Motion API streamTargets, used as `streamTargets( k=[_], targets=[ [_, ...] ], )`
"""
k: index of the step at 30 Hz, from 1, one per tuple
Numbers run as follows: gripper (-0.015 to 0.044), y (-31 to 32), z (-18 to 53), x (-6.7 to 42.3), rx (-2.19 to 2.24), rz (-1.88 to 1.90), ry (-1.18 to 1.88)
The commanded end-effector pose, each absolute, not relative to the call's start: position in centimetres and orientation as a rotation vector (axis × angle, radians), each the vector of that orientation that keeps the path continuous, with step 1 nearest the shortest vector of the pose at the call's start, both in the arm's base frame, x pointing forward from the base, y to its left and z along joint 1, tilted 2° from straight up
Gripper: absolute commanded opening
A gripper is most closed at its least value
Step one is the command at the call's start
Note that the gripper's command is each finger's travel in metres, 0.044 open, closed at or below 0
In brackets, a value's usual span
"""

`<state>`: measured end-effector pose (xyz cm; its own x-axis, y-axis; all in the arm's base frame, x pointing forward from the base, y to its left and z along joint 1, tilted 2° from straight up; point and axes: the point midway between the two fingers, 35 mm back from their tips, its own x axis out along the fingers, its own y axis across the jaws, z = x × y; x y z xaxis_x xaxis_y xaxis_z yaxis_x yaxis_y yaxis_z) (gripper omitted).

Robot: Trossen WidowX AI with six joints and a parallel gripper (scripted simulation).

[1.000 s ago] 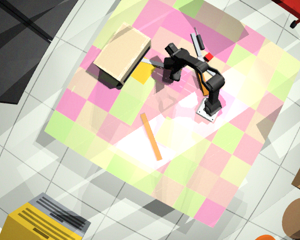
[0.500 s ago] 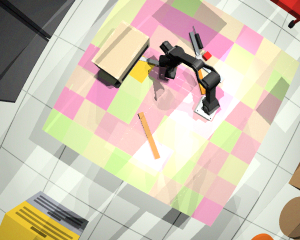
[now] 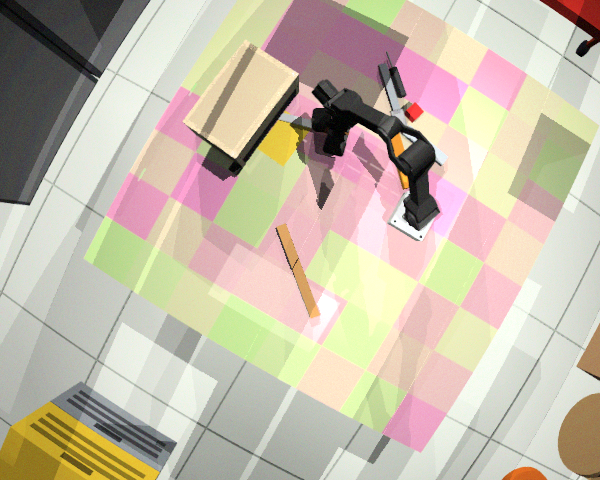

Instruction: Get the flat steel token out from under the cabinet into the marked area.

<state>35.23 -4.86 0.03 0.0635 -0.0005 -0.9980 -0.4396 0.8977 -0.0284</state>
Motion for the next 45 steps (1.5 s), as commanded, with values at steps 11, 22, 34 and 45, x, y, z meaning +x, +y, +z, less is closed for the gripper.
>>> streamTargets(
  k=[11, 22, 34, 45],
  targets=[
    [0.0, -4.0, 0.2, 37.0, -0.367, 0.343, 1.472],
    [0.0, -3.4, 0.3, 38.1, -0.366, 0.343, 1.471],
    [0.0, -2.8, 0.4, 39.2, -0.366, 0.344, 1.47],
    [0.0, -2.3, 0.4, 39.7, -0.366, 0.344, 1.469]
  ],
)
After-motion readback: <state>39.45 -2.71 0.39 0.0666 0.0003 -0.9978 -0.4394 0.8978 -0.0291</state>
